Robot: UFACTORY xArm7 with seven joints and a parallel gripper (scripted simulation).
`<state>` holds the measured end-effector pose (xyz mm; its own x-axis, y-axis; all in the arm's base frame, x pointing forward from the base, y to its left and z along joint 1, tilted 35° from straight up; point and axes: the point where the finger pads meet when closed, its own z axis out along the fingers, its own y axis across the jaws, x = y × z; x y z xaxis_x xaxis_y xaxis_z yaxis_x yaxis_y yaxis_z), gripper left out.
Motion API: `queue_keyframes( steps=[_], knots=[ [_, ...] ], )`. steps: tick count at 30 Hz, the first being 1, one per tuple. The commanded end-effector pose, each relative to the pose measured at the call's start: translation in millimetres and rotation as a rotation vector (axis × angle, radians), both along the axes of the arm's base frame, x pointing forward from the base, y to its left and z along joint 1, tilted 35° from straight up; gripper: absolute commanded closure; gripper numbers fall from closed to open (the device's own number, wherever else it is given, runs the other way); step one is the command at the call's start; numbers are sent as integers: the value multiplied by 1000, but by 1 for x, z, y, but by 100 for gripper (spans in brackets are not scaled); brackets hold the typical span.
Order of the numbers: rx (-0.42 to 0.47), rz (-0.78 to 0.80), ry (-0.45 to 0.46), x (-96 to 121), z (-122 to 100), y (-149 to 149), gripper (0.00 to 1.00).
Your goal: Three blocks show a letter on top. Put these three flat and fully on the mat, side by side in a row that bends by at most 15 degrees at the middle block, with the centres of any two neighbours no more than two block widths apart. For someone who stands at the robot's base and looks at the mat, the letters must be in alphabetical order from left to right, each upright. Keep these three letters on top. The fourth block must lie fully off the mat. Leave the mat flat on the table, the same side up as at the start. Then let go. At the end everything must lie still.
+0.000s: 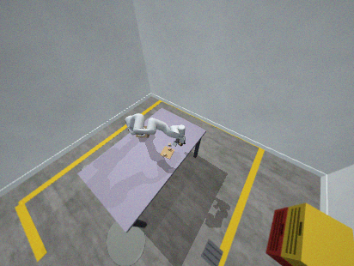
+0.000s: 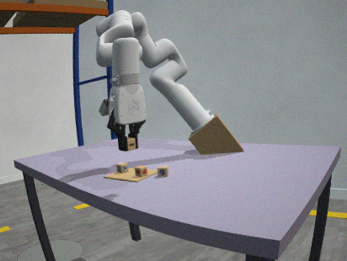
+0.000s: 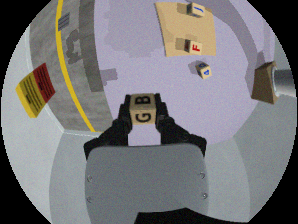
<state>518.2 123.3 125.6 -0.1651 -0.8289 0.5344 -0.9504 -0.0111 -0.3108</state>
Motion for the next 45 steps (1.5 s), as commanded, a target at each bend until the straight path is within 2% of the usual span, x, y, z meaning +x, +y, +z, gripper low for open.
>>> queue_keyframes(
  steps=[1,3,5,11,13,37,45],
  knots=[
    [1,-2,-29,-30,28,-42,73],
    [1,-2,-29,-30,28,-42,73],
    [12,-7,-26,-58,33,-73,73],
    [47,6,-10,-106,24,-107,73],
    [56,12,-6,-116,21,-111,73],
    [59,14,-4,-116,13,-116,73],
    [59,14,-4,-108,-14,-132,73]
  ],
)
